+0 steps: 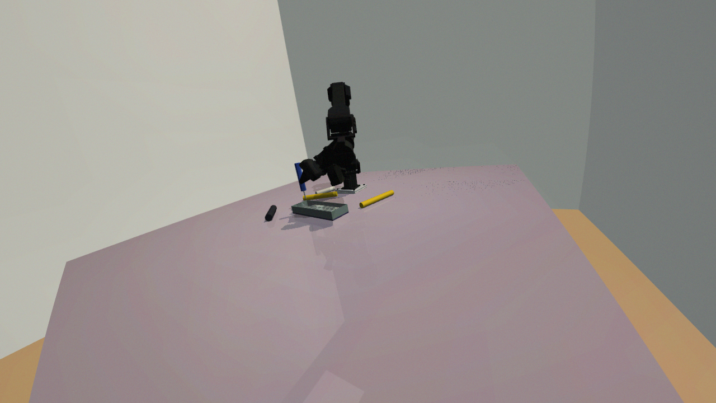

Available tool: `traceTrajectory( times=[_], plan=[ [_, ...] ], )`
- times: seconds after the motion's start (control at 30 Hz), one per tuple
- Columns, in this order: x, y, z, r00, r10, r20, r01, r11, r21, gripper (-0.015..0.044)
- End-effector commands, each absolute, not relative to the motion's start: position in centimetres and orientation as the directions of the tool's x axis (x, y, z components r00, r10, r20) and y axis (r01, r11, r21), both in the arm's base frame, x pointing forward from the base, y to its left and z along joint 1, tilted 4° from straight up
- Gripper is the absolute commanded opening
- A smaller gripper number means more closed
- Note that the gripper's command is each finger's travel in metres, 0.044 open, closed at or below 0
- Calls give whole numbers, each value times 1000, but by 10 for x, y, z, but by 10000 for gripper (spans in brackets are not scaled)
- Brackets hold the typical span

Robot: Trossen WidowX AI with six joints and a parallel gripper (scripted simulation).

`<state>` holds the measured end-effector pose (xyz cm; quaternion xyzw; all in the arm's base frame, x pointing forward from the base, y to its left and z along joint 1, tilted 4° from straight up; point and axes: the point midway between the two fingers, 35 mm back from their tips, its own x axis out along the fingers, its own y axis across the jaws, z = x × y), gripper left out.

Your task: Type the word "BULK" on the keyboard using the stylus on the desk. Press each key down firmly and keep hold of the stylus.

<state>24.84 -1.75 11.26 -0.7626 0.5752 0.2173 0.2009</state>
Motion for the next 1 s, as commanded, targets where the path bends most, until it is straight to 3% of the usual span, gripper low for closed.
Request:
traceTrajectory(
  times=[0.0,0.7,0.8,0.97],
  plan=[
    [251,-33,114,244,-797,-552,-964,-260,-51,0],
    [255,-54,96,240,-806,-541,-966,-256,-48,0],
    [257,-54,95,240,-806,-541,-966,-256,-48,79],
    [257,-54,94,240,-806,-541,-966,-256,-48,81]
  ],
)
